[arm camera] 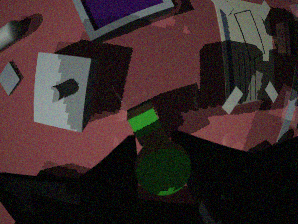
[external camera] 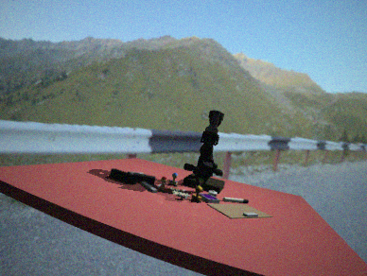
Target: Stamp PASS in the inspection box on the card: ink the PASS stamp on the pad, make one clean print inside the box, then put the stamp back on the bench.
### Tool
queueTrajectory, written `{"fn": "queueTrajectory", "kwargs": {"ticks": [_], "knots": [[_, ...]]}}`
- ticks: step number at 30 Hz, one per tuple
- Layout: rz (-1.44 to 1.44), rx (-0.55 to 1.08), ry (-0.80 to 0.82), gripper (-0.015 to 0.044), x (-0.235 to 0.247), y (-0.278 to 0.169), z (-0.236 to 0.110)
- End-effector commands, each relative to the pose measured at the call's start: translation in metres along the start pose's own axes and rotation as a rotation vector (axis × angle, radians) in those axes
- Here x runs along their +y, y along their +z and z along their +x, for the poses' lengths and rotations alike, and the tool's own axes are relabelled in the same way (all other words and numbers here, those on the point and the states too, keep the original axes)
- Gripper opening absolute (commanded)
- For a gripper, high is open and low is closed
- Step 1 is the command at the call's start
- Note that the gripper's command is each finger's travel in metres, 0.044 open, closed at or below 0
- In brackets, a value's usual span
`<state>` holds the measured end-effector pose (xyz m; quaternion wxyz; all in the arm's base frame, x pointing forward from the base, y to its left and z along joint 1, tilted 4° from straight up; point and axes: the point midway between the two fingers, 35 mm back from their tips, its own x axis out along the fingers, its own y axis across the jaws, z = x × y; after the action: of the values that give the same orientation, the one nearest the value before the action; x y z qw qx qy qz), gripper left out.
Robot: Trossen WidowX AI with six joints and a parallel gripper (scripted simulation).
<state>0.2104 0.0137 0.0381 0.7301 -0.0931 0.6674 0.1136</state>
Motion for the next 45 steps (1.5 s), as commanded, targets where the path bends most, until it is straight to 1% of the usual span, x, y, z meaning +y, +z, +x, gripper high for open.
{"fn": "queueTrajectory", "kwargs": {"ticks": [1, 2, 11, 12, 15, 16, 22, 24, 45], "knots": [[0.004, 0.003, -0.003, 0.0000, 0.000, -0.002, 0.006], [0.004, 0.003, -0.003, 0.0000, 0.000, -0.002, 0.006], [0.000, 0.001, 0.000, 0.0236, 0.000, -0.001, 0.003], [0.000, 0.001, 0.000, 0.0254, 0.000, -0.001, 0.003], [0.000, 0.001, 0.000, 0.0254, 0.000, 0.000, 0.000], [0.000, 0.001, 0.000, 0.0254, 0.000, 0.002, -0.006], [0.003, 0.002, -0.003, 0.0254, -0.001, 0.004, -0.092], [0.004, 0.003, -0.003, 0.0254, 0.000, 0.000, -0.112], [0.009, 0.002, -0.001, 0.0254, 0.001, 0.000, -0.114]]}}
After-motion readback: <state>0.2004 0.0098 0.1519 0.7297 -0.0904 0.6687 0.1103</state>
